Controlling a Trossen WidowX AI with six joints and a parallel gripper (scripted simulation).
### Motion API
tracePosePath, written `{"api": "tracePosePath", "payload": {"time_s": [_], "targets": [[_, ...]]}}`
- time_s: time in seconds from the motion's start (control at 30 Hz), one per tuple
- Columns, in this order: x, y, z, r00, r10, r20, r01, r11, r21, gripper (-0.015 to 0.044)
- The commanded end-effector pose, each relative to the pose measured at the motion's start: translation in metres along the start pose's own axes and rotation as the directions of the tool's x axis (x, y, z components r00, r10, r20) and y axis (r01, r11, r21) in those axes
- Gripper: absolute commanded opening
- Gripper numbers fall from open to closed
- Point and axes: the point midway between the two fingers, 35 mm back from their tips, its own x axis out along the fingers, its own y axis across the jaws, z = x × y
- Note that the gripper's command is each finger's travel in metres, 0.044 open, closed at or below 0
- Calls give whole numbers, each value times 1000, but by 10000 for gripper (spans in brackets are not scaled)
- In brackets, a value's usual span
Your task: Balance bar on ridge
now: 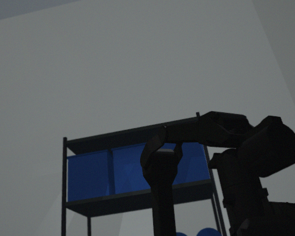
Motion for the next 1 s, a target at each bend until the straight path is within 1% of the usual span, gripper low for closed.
{"api": "tracePosePath", "payload": {"time_s": [0.0,0.67,0.87,0.9,0.97], "targets": [[0,0,0,1000,0,0,0,1000,0,0],[0,0,0,1000,0,0,0,1000,0,0],[0,0,0,1000,0,0,0,1000,0,157],[0,0,0,1000,0,0,0,1000,0,167],[0,0,0,1000,0,0,0,1000,0,167]]}}
